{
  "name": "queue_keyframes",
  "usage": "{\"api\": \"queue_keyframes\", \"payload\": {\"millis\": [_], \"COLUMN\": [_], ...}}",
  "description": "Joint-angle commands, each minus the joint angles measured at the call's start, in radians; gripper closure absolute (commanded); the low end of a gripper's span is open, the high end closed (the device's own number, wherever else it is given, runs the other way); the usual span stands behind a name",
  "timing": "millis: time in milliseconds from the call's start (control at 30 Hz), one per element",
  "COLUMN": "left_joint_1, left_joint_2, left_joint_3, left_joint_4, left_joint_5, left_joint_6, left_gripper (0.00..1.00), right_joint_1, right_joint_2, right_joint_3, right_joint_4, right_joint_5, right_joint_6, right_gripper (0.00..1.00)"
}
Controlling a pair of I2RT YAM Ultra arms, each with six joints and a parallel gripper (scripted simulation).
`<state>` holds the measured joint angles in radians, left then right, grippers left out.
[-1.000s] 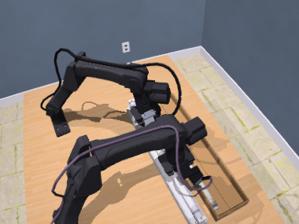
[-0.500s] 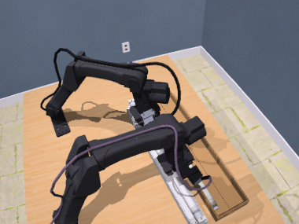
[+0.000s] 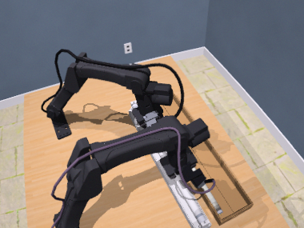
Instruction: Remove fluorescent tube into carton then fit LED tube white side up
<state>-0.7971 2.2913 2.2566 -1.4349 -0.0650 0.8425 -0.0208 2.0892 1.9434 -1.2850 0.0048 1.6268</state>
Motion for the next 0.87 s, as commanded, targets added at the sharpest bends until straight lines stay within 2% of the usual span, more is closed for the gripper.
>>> {"api": "queue_keyframes", "payload": {"millis": [0, 833], "left_joint_1": [-0.001, -0.001], "left_joint_2": [-0.012, 0.007], "left_joint_3": [0.034, 0.035], "left_joint_4": [-0.017, -0.018], "left_joint_5": [-0.006, -0.008], "left_joint_6": [-0.011, -0.011], "left_gripper": [0.51, 0.51], "right_joint_1": [-0.006, -0.009], "right_joint_2": [0.001, 0.012], "right_joint_3": [0.033, 0.034], "right_joint_4": [-0.008, -0.007], "right_joint_5": [0.000, 0.000], "right_joint_6": [-0.003, -0.004], "right_gripper": [0.51, 0.51]}}
